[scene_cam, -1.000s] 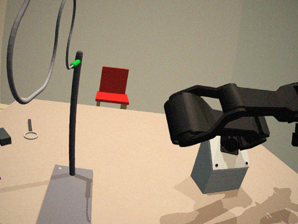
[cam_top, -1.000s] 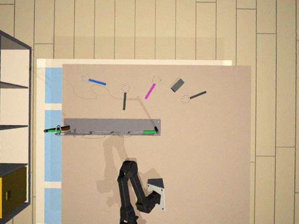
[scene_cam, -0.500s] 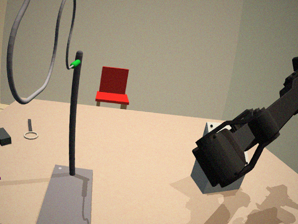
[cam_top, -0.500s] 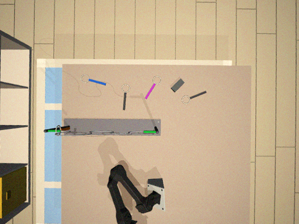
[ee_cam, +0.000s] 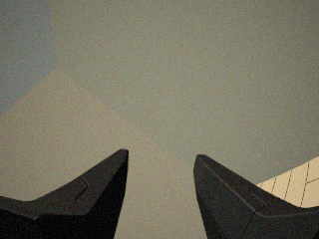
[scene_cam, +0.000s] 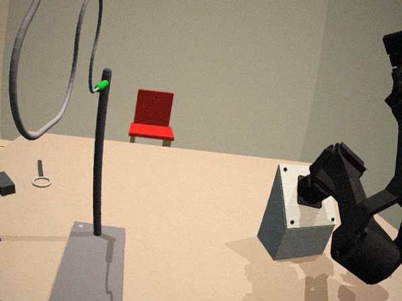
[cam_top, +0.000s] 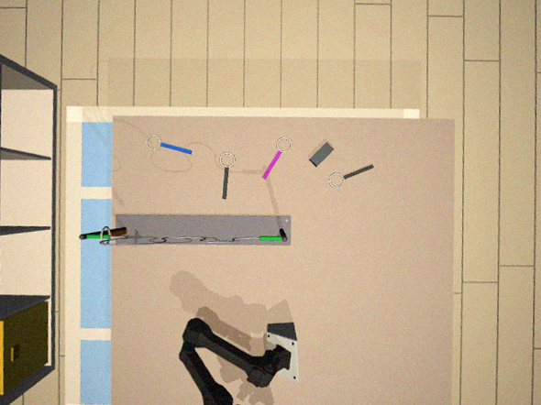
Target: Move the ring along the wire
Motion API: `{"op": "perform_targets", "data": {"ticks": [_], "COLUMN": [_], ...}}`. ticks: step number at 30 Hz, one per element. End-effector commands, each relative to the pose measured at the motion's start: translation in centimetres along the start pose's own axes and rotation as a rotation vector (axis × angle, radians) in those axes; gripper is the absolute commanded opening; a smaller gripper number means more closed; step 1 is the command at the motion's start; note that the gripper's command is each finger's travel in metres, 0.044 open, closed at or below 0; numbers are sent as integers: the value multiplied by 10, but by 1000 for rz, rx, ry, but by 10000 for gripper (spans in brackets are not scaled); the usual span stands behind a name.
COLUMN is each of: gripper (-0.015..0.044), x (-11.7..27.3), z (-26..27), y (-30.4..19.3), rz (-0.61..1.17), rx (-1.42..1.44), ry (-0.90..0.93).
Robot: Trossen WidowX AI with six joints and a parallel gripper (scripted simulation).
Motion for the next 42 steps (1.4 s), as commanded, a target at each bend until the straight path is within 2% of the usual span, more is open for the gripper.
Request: {"op": "perform_targets", "data": {"ticks": [1,11,21,31,42], "gripper": [160,160,160,160,160], "x": [0,13,45,97,175], "z": [31,99,165,223,269], "y": [3,0,-7,-16,-25], "rz": [23,85,160,251,373], "rx": [1,0,-18,-50,-99], "ry": [98,323,546,763,992]}}
Point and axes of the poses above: the point midway between the two fingers, 35 mm back from their tips, its own x axis back along the fingers, its own z axis across the jaws, y = z × x, the point moved 5 cm from there along x, back along the fingers, and after that the axes turned 4 degrees about x, right-handed, at the moved point
